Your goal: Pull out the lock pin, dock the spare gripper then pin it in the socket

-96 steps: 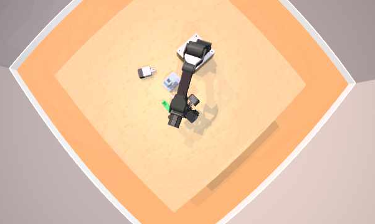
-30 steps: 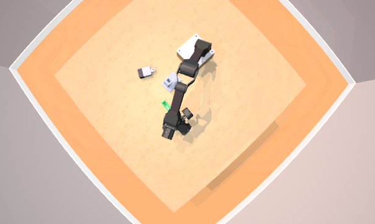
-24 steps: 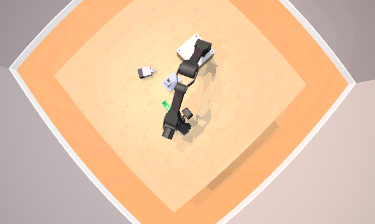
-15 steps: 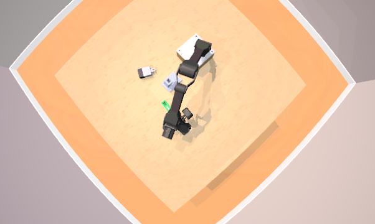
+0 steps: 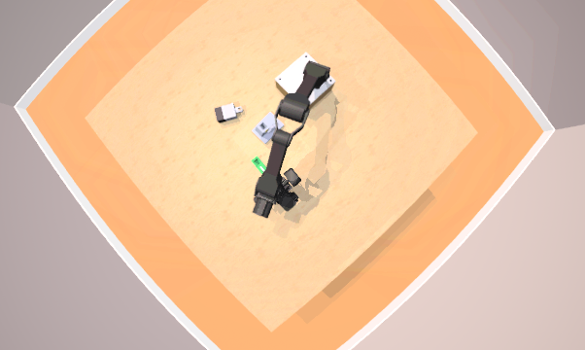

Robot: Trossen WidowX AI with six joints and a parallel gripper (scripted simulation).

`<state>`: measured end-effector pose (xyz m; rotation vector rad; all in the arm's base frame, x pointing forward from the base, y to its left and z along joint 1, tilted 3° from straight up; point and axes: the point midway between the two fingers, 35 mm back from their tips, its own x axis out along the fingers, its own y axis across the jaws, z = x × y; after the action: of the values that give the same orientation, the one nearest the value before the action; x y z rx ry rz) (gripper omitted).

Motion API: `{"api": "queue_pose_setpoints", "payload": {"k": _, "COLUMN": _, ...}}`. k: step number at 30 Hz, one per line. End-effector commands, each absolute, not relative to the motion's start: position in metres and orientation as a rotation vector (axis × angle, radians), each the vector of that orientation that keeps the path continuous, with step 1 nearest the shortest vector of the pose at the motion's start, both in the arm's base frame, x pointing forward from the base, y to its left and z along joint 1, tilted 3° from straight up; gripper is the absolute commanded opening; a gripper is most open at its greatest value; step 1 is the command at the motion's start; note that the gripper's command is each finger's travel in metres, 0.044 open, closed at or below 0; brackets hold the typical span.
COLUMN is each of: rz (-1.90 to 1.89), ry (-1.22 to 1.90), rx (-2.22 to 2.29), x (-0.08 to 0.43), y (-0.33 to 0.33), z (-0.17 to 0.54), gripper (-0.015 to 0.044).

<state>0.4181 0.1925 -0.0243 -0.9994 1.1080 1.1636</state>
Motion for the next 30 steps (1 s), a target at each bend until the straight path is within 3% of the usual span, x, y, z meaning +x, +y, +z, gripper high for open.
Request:
{"api": "queue_pose_setpoints", "payload": {"k": 1, "rz": 1.163, "ry": 1.108, "rx": -1.000, "x": 0.418, "y": 0.192, "z": -0.024, "gripper": 0.0200}}
{"api": "queue_pose_setpoints", "payload": {"k": 30, "rz": 1.190, "ry": 1.158, "rx": -0.996, "x": 0.403, "y": 0.190, "z": 0.029, "gripper": 0.0200}}
